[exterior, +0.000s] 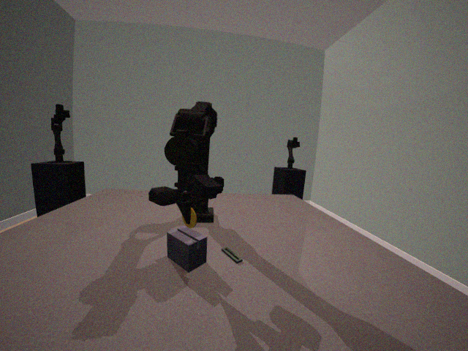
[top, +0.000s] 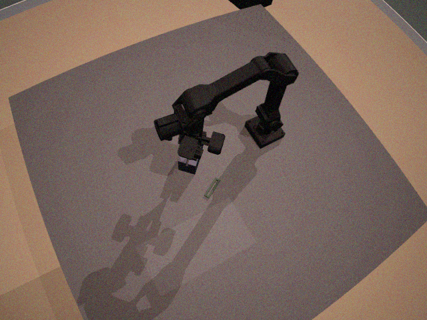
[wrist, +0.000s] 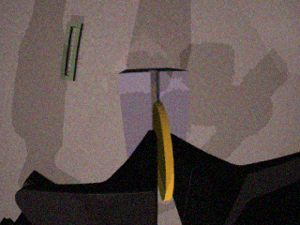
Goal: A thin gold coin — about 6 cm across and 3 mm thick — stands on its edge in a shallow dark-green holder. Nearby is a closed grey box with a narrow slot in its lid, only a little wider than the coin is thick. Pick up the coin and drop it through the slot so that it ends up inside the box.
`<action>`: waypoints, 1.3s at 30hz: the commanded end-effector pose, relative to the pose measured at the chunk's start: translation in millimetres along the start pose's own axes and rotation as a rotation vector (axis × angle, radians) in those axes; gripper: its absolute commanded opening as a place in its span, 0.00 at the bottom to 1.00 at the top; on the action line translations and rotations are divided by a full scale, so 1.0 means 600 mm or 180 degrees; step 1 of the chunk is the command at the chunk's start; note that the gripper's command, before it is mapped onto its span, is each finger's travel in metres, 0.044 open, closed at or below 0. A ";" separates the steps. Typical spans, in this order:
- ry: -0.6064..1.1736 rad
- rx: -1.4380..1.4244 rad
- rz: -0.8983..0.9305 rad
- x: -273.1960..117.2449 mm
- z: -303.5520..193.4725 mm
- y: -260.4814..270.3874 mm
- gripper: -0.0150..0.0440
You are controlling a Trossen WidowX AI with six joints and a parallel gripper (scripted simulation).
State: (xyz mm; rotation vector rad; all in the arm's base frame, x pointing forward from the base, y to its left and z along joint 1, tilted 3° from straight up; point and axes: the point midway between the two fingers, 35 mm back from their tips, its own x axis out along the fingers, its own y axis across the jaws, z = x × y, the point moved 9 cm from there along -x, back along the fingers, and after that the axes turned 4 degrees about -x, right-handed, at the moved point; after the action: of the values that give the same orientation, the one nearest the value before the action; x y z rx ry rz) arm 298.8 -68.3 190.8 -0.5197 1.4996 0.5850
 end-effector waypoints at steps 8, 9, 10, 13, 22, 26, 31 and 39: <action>0.0000 0.0012 -0.0003 0.000 -0.001 0.000 0.25; 0.0001 0.0012 -0.0003 0.000 -0.002 -0.001 0.25; 0.0001 0.0010 -0.0003 0.000 -0.003 -0.002 0.25; 0.0001 0.0000 -0.0003 0.001 -0.006 -0.003 0.25; 0.0002 0.0001 0.0002 0.001 -0.008 -0.005 0.25; 0.0002 0.0001 0.0002 0.001 -0.008 -0.005 0.25; 0.0002 0.0002 0.0002 0.004 -0.008 -0.005 0.25; 0.0002 0.0003 0.0002 0.009 -0.010 -0.005 0.25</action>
State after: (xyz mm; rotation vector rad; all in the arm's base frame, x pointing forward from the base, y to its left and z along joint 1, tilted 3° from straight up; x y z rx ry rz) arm 296.9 -74.4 187.8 -0.5205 1.4974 0.5838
